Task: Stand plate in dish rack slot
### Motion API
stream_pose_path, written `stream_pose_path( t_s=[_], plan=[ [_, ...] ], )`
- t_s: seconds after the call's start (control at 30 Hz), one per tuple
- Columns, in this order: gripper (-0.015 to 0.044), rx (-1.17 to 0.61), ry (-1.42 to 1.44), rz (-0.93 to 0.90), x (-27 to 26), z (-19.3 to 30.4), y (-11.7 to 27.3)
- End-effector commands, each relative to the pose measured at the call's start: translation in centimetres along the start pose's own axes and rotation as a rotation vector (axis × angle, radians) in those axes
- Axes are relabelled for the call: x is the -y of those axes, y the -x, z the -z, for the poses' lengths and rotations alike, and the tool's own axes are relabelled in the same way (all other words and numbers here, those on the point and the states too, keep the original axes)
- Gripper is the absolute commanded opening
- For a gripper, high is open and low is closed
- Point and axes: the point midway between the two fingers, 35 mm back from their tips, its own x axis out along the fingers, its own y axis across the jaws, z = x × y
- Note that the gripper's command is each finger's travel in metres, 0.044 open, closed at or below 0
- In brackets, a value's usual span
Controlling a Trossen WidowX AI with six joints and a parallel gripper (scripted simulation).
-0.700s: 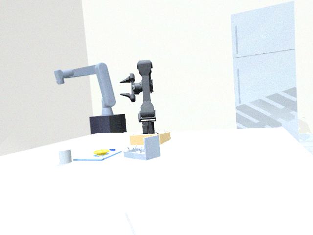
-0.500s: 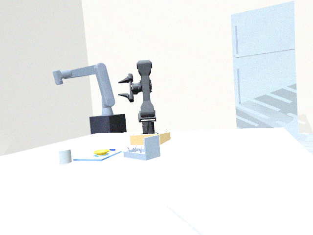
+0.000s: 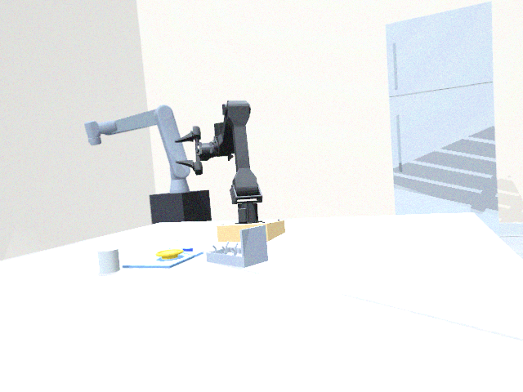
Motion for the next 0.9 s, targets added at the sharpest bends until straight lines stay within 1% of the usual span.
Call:
stream_pose_path(
  t_s=[0.0,0.47,0.87],
  plan=[
    [0.0400,-0.016,0.014,0.012,0.6,0.7,-2.3],
    [0.0400,-0.081,0.074,0.080,3.4,4.3,-9.6],
    [0.0400,-0.161,0.146,0.143,5.7,8.7,-14.5]
  ],
)
